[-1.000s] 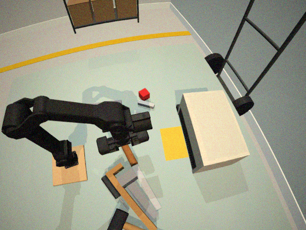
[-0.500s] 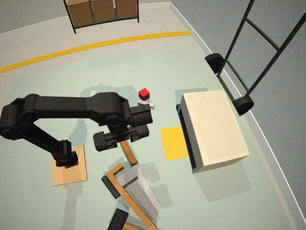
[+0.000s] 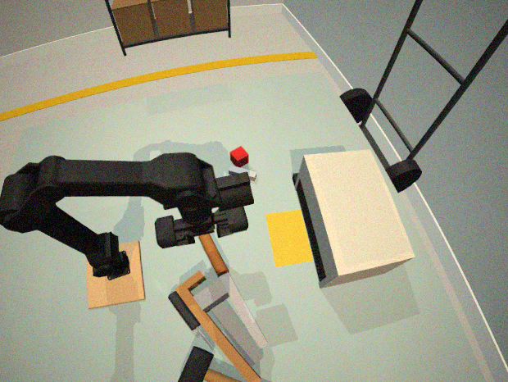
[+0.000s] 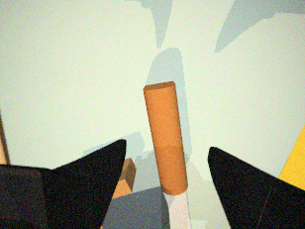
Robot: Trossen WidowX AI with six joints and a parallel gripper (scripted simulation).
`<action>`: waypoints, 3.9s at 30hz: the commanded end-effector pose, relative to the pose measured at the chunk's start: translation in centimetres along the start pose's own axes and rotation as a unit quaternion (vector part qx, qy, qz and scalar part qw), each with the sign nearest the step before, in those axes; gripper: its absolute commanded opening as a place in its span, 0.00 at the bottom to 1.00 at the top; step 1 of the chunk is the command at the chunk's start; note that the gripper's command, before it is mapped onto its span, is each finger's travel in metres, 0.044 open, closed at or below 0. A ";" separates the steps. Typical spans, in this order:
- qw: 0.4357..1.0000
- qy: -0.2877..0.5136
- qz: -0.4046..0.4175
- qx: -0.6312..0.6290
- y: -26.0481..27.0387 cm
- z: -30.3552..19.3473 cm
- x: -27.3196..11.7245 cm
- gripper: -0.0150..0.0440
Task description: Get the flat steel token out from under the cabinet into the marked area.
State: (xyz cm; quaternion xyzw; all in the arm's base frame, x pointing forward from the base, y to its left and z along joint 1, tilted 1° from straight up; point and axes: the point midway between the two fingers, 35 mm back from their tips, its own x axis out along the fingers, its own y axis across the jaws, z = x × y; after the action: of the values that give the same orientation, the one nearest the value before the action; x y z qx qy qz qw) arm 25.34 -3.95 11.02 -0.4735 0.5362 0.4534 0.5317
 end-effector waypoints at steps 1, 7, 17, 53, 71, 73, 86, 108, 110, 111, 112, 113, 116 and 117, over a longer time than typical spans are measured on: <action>1.000 -0.003 0.001 0.018 0.0 0.1 0.0 0.71; 0.999 -0.003 0.001 0.042 0.0 0.1 0.0 0.71; 0.997 -0.003 0.001 0.081 0.0 0.0 0.0 0.71; 0.975 -0.003 0.001 0.222 0.0 0.0 0.0 0.71; 0.957 -0.003 0.001 0.291 0.0 -0.1 0.0 0.71; 0.954 -0.003 0.001 0.298 0.0 -0.1 0.0 0.71; 0.938 -0.003 0.001 0.347 0.0 -0.1 0.0 0.71; 0.904 -0.002 0.002 0.427 0.0 -0.1 0.0 0.71; 0.901 -0.002 0.002 0.434 0.0 -0.1 0.0 0.71; 0.899 -0.002 0.002 0.438 0.0 -0.1 0.0 0.71; 0.897 -0.002 0.002 0.442 0.0 -0.1 0.0 0.71; 0.895 -0.002 0.002 0.445 0.0 -0.1 0.0 0.71; 0.890 -0.002 0.002 0.456 0.0 -0.2 0.0 0.71; 0.888 -0.002 0.002 0.459 0.0 -0.2 0.0 0.71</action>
State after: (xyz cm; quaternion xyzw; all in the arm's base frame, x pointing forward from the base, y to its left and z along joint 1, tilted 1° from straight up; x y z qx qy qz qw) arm 25.38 -4.18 11.04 -0.1863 0.6821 0.1662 0.6873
